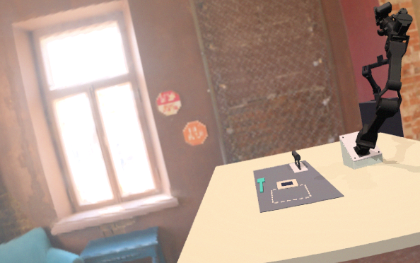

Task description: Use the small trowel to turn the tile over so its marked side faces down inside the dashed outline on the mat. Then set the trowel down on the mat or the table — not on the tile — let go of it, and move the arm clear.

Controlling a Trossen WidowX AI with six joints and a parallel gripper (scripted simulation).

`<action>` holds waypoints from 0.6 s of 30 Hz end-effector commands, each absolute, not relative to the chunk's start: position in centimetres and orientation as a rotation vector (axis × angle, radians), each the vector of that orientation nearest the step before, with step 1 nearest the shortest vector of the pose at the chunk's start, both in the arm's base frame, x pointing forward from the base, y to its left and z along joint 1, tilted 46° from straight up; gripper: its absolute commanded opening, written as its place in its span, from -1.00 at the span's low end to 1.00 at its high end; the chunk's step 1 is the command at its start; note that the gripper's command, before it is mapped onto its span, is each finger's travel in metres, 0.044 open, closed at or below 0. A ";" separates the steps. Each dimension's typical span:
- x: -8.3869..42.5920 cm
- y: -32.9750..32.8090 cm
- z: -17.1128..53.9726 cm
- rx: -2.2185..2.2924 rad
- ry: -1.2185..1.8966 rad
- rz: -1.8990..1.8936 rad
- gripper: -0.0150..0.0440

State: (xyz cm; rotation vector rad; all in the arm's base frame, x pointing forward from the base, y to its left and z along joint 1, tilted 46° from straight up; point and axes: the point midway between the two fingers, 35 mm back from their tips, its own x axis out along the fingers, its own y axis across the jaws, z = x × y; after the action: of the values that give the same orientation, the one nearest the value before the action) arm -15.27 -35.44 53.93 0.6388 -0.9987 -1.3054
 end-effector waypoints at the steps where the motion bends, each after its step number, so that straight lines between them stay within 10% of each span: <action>1: -15.3 -35.4 53.9 0.639 -0.999 -1.306 -0.15; 8: -14.8 -38.0 51.3 0.746 -0.971 -1.308 0.42; 18: -10.2 -44.4 43.9 0.992 -0.818 -1.274 0.42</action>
State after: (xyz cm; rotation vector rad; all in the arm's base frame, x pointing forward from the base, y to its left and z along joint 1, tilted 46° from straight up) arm -11.40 -43.23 45.47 0.9547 -0.8591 -1.2796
